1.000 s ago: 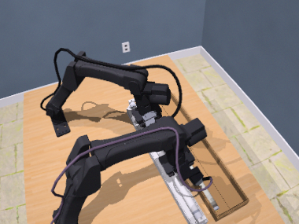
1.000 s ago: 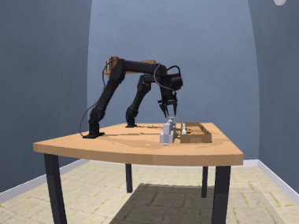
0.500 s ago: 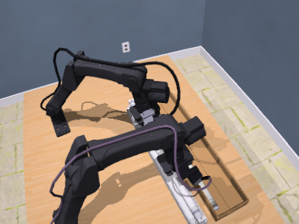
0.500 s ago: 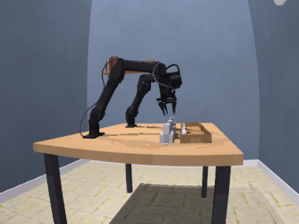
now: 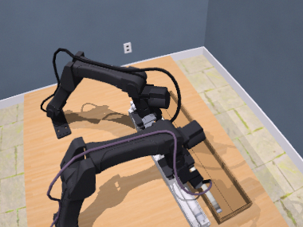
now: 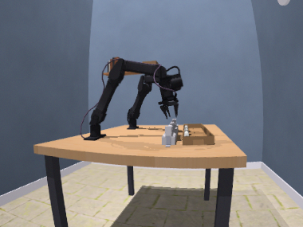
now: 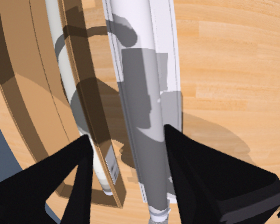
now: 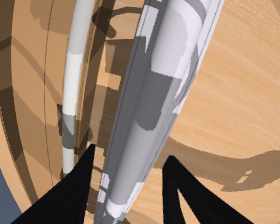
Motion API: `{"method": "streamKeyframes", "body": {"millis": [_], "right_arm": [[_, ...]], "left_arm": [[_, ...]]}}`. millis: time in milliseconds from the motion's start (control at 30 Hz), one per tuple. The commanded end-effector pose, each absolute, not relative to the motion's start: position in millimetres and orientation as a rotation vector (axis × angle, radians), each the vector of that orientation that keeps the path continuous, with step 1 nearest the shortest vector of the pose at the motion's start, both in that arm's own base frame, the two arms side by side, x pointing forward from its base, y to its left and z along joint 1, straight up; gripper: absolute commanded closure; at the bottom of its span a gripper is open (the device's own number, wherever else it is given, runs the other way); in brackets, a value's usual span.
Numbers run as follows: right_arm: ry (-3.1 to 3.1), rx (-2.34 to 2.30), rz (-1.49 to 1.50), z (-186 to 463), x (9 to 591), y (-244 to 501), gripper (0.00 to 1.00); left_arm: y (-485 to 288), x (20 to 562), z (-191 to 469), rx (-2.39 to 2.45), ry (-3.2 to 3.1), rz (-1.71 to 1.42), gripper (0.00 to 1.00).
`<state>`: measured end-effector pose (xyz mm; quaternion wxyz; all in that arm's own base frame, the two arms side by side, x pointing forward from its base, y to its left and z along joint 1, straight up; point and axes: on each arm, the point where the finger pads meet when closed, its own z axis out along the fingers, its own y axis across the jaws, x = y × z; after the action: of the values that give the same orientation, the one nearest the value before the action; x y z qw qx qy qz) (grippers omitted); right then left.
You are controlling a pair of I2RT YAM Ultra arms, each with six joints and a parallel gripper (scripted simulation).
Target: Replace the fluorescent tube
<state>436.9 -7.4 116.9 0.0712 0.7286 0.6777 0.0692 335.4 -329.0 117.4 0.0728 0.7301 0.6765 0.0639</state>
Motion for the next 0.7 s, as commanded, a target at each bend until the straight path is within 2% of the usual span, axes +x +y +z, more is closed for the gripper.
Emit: {"method": "streamKeyframes", "body": {"millis": [0,667], "right_arm": [[1.935,2.102,0.329,136.1,452.8,-11.3,0.51],[1.753,1.886,0.595,130.9,447.3,-6.5,0.51]], "left_arm": [[-338.4,345.2,129.1,2.094,1.957,0.287,0.51],[-345.0,335.0,124.0,1.892,1.762,0.574,0.51]]}}
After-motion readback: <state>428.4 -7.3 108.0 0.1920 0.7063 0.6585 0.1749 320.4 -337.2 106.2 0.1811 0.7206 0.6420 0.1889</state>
